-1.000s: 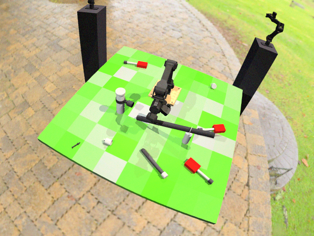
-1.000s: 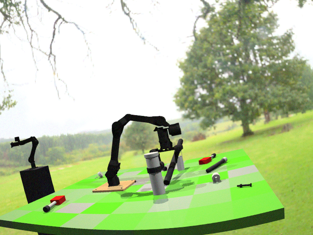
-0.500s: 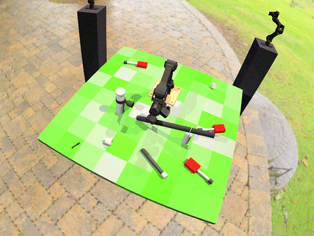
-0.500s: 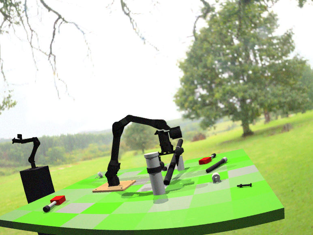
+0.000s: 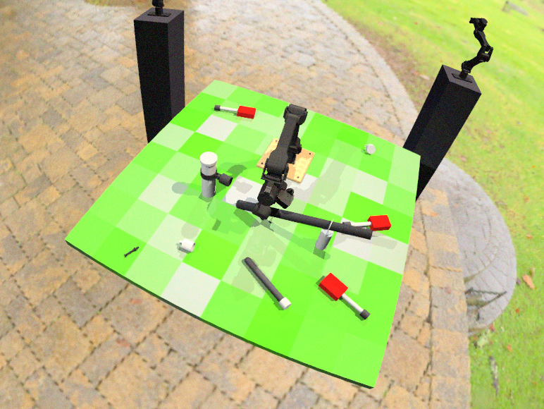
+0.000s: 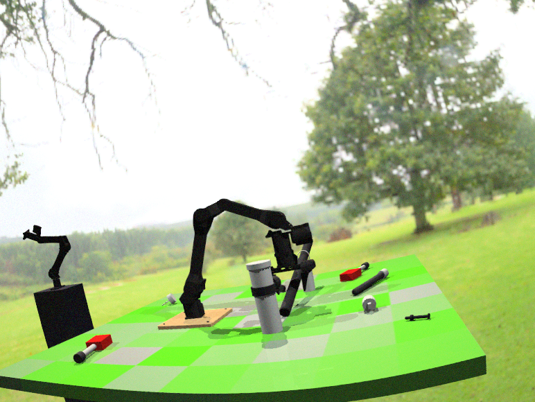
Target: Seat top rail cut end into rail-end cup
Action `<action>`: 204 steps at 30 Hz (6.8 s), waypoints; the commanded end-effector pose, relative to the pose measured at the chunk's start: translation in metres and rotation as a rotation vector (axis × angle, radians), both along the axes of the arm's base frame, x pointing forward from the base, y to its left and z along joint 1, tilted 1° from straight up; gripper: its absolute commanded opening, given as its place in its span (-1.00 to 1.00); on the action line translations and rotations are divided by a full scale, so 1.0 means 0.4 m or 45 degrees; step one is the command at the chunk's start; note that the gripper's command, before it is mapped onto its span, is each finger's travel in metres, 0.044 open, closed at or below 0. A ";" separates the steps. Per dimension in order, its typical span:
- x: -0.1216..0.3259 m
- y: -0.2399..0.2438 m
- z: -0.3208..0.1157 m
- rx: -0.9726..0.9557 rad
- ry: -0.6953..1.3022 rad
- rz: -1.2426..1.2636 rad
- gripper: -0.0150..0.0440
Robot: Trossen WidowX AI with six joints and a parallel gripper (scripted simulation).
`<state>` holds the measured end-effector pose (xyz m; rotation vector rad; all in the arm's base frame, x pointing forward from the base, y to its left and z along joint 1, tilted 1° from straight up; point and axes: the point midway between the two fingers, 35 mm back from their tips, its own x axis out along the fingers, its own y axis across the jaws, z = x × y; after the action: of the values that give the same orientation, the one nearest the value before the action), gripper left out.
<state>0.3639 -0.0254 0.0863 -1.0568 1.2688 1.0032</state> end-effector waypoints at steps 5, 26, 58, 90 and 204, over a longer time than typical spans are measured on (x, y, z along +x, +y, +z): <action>-0.005 -0.002 -0.040 -0.006 0.011 0.005 1.00; -0.005 -0.002 -0.050 -0.006 0.011 0.005 -0.03; -0.004 -0.045 0.138 -0.344 0.083 0.007 -0.49; -0.004 -0.052 0.150 -0.317 0.081 0.013 -0.49; -0.023 -0.102 0.150 -0.310 0.093 0.007 -0.49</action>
<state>0.3565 -0.0614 0.1425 -1.2097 1.4665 0.9231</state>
